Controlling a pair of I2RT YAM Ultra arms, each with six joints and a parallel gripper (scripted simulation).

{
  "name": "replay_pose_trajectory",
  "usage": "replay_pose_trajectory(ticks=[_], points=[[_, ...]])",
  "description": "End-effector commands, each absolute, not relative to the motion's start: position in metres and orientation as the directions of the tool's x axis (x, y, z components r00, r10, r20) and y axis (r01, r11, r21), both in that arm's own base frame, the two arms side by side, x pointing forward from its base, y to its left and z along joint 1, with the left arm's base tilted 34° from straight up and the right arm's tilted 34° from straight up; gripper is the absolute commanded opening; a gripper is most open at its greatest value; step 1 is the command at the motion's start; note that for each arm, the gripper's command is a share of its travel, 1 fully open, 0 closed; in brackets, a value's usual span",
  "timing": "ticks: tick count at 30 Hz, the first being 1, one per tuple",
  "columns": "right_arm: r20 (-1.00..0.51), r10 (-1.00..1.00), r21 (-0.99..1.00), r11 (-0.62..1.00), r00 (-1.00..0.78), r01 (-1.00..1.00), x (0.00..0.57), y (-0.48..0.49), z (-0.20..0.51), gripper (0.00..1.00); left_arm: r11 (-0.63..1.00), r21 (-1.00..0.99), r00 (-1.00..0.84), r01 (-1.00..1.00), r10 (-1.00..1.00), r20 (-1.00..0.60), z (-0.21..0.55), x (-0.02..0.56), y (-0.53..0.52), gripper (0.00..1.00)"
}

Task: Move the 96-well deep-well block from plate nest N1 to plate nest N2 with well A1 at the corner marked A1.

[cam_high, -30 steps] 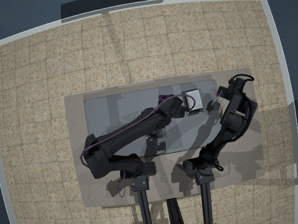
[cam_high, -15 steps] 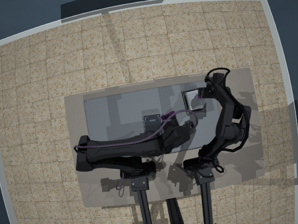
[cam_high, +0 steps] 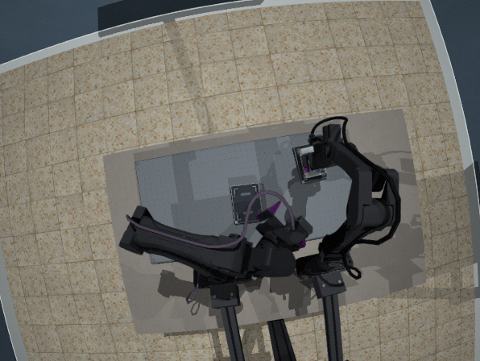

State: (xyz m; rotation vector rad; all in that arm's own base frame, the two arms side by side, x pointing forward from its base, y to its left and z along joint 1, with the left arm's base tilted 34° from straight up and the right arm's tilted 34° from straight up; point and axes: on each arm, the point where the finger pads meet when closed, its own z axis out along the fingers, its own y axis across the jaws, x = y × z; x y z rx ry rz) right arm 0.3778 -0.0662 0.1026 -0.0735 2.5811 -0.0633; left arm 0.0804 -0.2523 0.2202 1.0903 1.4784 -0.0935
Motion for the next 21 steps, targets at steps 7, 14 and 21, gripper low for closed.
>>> replay_pose_trajectory(ticks=[7, 14, 21], points=[[-0.57, -0.081, -0.087, 0.995, -0.817, -0.038, 0.38, -0.067, 0.123, 1.0, 0.608, 0.448, 0.145, 0.655, 0.481, -0.865, 0.225, 0.072, -0.246, 1.0], [-0.563, -0.075, -0.085, 0.996, -0.823, -0.033, 0.38, -0.069, 0.119, 1.0, 0.608, 0.448, 0.145, 0.655, 0.481, -0.865, 0.225, 0.072, -0.246, 1.0], [-0.573, -0.082, -0.095, 0.995, -0.816, -0.033, 0.393, -0.071, 0.118, 1.0, 0.608, 0.448, 0.145, 0.655, 0.481, -0.865, 0.225, 0.072, -0.246, 1.0]])
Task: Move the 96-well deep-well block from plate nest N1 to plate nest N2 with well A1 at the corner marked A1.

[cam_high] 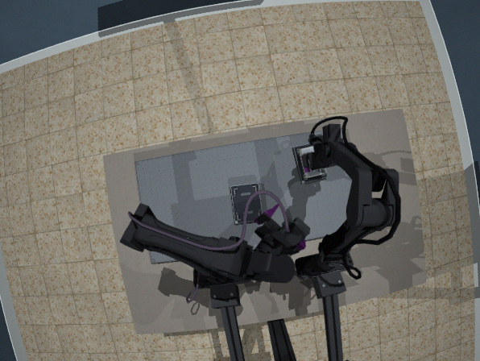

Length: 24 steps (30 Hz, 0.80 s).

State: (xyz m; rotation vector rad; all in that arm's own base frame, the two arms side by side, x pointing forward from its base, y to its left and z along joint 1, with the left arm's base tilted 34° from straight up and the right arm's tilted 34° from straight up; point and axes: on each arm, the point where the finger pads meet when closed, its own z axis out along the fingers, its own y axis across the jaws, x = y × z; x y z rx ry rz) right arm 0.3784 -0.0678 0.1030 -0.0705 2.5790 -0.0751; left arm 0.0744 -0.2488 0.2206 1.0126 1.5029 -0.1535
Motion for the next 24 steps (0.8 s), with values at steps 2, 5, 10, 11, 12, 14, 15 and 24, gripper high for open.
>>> replay_pose_trajectory(ticks=[2, 5, 10, 11, 12, 14, 15, 24], points=[[-0.573, -0.082, -0.095, 0.995, -0.816, -0.033, 0.396, -0.071, 0.116, 1.0, 0.608, 0.448, 0.145, 0.655, 0.481, -0.865, 0.225, 0.072, -0.246, 1.0], [-0.573, -0.082, -0.095, 0.995, -0.816, -0.033, 0.398, -0.071, 0.112, 1.0, 0.608, 0.448, 0.145, 0.655, 0.481, -0.865, 0.225, 0.072, -0.246, 1.0], [-0.566, -0.08, -0.092, 0.995, -0.821, -0.033, 0.398, -0.071, 0.105, 1.0, 0.608, 0.448, 0.145, 0.655, 0.481, -0.865, 0.225, 0.072, -0.246, 1.0], [-0.564, -0.079, -0.092, 0.995, -0.822, -0.033, 0.399, -0.071, 0.103, 1.0, 0.608, 0.448, 0.145, 0.655, 0.481, -0.865, 0.225, 0.072, -0.246, 1.0], [-0.564, -0.079, -0.091, 0.995, -0.822, -0.033, 0.4, -0.071, 0.102, 1.0, 0.608, 0.448, 0.145, 0.655, 0.481, -0.865, 0.225, 0.072, -0.246, 1.0], [-0.564, -0.077, -0.09, 0.995, -0.822, -0.031, 0.401, -0.071, 0.099, 1.0, 0.608, 0.448, 0.145, 0.655, 0.481, -0.865, 0.225, 0.072, -0.246, 1.0], [-0.564, -0.077, -0.09, 0.995, -0.822, -0.031, 0.402, -0.071, 0.098, 1.0, 0.608, 0.448, 0.145, 0.655, 0.481, -0.865, 0.225, 0.072, -0.246, 1.0], [-0.565, -0.073, -0.088, 0.996, -0.822, -0.028, 0.409, -0.072, 0.087, 0.94, 0.608, 0.448, 0.145, 0.655, 0.481, -0.865, 0.225, 0.072, -0.246, 1.0]])
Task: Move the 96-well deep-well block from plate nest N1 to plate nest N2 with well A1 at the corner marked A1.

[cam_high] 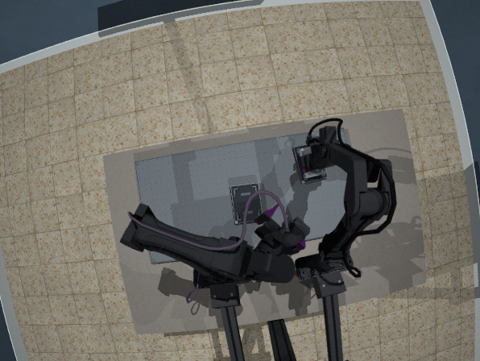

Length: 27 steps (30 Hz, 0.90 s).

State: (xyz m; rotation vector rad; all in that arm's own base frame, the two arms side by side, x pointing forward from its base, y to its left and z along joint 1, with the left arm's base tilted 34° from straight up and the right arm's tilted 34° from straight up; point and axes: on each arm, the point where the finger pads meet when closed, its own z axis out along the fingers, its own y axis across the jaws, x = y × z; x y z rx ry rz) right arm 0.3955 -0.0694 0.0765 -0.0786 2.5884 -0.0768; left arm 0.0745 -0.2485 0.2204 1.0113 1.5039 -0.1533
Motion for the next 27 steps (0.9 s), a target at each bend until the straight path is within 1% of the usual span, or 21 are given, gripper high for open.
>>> replay_pose_trajectory(ticks=[1, 4, 10, 13, 15, 16, 22, 27], points=[[-0.565, -0.073, -0.088, 0.996, -0.822, -0.028, 0.409, -0.072, 0.087, 0.94, 0.608, 0.448, 0.145, 0.655, 0.481, -0.865, 0.225, 0.072, -0.246, 1.0], [-0.565, -0.074, -0.088, 0.996, -0.822, -0.029, 0.411, -0.072, 0.085, 0.92, 0.608, 0.448, 0.145, 0.655, 0.481, -0.865, 0.225, 0.072, -0.246, 1.0], [-0.581, -0.078, -0.087, 0.996, -0.81, -0.033, 0.41, -0.07, 0.091, 0.84, 0.608, 0.448, 0.145, 0.655, 0.481, -0.865, 0.225, 0.072, -0.246, 1.0], [-0.559, -0.074, -0.078, 0.996, -0.826, -0.036, 0.399, -0.07, 0.092, 0.49, 0.608, 0.448, 0.145, 0.655, 0.481, -0.865, 0.225, 0.072, -0.246, 1.0], [-0.556, -0.075, -0.077, 0.996, -0.828, -0.039, 0.392, -0.07, 0.098, 0.72, 0.608, 0.448, 0.145, 0.655, 0.481, -0.865, 0.225, 0.072, -0.246, 1.0], [-0.561, -0.077, -0.08, 0.996, -0.824, -0.038, 0.391, -0.071, 0.104, 0.81, 0.608, 0.448, 0.145, 0.655, 0.481, -0.865, 0.225, 0.072, -0.246, 1.0], [-0.57, -0.078, -0.084, 0.996, -0.818, -0.037, 0.382, -0.071, 0.125, 0.81, 0.608, 0.448, 0.145, 0.655, 0.481, -0.865, 0.225, 0.072, -0.246, 1.0], [-0.561, -0.077, -0.081, 0.996, -0.824, -0.038, 0.378, -0.07, 0.121, 0.81, 0.6, 0.437, 0.136, 0.67, 0.479, -0.867, 0.223, 0.071, -0.249, 1.0]])
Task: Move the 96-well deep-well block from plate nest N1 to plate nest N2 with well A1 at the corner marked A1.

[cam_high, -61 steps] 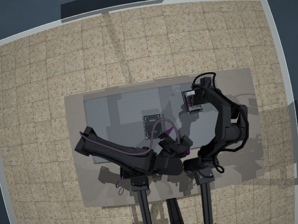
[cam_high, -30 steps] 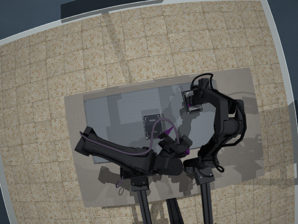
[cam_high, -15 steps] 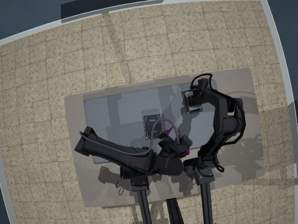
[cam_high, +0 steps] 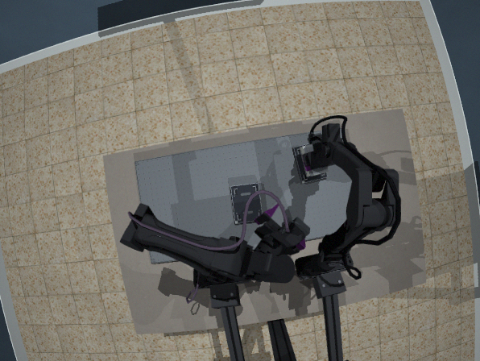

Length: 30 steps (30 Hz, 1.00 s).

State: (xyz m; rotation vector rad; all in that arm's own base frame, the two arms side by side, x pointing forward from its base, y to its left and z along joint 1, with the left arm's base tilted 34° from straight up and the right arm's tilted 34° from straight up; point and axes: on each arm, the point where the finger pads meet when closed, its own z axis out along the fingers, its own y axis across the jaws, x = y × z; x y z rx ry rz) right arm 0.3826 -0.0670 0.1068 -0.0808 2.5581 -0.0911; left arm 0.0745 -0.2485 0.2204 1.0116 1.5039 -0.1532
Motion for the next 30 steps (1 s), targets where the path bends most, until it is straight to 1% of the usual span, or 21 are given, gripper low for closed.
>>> replay_pose_trajectory(ticks=[1, 4, 7, 9, 20, 24, 26, 30], points=[[-0.561, -0.077, -0.081, 0.996, -0.824, -0.038, 0.378, -0.07, 0.121, 0.81, 0.601, 0.427, 0.125, 0.675, 0.478, -0.87, 0.222, 0.073, -0.25, 1.0], [-0.561, -0.077, -0.081, 0.996, -0.824, -0.038, 0.378, -0.07, 0.121, 0.81, 0.6, 0.403, 0.09, 0.691, 0.482, -0.872, 0.214, 0.079, -0.257, 1.0], [-0.561, -0.076, -0.081, 0.996, -0.824, -0.037, 0.378, -0.07, 0.121, 0.81, 0.63, 0.373, 0.031, 0.681, 0.484, -0.875, 0.207, 0.097, -0.26, 1.0], [-0.561, -0.076, -0.081, 0.996, -0.824, -0.037, 0.378, -0.07, 0.121, 0.81, 0.63, 0.373, 0.031, 0.681, 0.484, -0.875, 0.207, 0.097, -0.26, 1.0], [-0.563, -0.075, -0.085, 0.996, -0.823, -0.033, 0.38, -0.07, 0.119, 0.81, 0.799, 0.231, -0.181, 0.555, 0.387, -0.904, 0.198, 0.19, -0.239, 1.0], [-0.563, -0.075, -0.085, 0.996, -0.823, -0.033, 0.38, -0.07, 0.119, 0.81, 0.852, 0.185, -0.229, 0.489, 0.331, -0.916, 0.199, 0.224, -0.221, 1.0], [-0.563, -0.075, -0.085, 0.996, -0.823, -0.033, 0.38, -0.07, 0.119, 0.81, 0.852, 0.185, -0.229, 0.489, 0.331, -0.916, 0.199, 0.224, -0.221, 1.0], [-0.563, -0.075, -0.085, 0.996, -0.823, -0.033, 0.38, -0.07, 0.119, 0.81, 0.895, 0.138, -0.257, 0.425, 0.265, -0.929, 0.2, 0.26, -0.197, 1.0]])
